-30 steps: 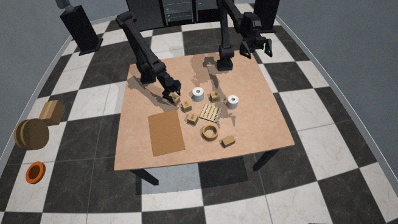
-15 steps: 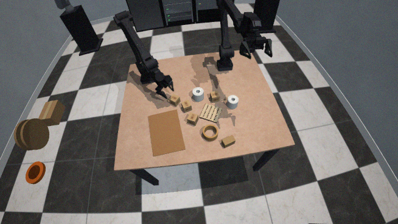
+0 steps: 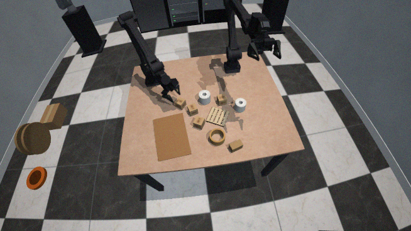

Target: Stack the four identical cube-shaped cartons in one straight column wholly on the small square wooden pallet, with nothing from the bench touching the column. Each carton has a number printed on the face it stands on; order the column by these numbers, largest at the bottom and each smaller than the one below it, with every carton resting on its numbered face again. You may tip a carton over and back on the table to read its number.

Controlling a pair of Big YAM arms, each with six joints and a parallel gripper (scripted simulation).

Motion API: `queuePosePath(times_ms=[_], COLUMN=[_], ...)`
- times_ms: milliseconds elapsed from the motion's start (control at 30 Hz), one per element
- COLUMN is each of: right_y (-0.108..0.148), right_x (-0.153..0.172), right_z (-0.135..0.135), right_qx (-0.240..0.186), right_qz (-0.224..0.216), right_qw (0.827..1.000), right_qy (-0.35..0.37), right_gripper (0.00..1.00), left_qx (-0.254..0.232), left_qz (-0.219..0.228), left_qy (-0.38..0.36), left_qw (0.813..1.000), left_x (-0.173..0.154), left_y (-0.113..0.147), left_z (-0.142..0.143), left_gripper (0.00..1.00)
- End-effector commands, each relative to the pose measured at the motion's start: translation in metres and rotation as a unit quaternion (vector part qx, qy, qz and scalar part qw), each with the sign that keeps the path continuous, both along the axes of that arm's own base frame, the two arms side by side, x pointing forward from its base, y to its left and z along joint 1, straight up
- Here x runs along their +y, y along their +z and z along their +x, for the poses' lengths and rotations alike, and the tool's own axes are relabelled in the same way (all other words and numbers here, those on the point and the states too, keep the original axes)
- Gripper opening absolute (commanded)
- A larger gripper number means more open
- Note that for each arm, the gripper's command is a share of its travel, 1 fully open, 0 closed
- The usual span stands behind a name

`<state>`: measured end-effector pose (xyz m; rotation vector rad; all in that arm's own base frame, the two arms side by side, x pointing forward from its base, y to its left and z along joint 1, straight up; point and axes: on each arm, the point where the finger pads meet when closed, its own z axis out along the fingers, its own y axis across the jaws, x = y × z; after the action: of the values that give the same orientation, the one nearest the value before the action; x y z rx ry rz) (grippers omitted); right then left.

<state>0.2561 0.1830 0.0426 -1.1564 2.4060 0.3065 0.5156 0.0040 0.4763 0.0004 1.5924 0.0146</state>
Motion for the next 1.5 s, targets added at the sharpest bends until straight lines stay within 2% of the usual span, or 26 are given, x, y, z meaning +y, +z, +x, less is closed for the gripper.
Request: queuePosePath(times_ms=[0,33,700,967,1000,1467], right_y=[0.012,0.000,-0.024,-0.031,-0.024,-0.034], right_x=[0.017,0.012,0.022,0.026,0.033,0.035], right_z=[0.021,0.012,0.020,0.023,0.033,0.039], right_qx=[-0.019,-0.009,-0.008,-0.008,-0.019,-0.019], right_qz=[0.014,0.007,0.008,0.008,0.014,0.014], right_qw=[1.000,1.000,1.000,1.000,1.000,1.000], right_qy=[-0.001,-0.001,-0.001,-0.001,-0.001,-0.006], right_gripper=[0.79,0.79,0.79,0.79,0.79,0.79], left_qx=[-0.016,-0.016,-0.016,-0.016,-0.016,-0.016], left_qz=[-0.005,-0.005,-0.005,-0.005,-0.005,-0.005], left_qy=[-0.005,-0.005,-0.005,-0.005,-0.005,-0.005], left_qw=[1.000,1.000,1.000,1.000,1.000,1.000], left_x=[-0.004,-0.004,-0.004,-0.004,-0.004,-0.004], left_y=[0.022,0.022,0.022,0.022,0.022,0.022], left_z=[0.003,0.003,0.003,0.003,0.003,0.003], left_gripper=[1.00,1.00,1.00,1.00,1.00,1.00])
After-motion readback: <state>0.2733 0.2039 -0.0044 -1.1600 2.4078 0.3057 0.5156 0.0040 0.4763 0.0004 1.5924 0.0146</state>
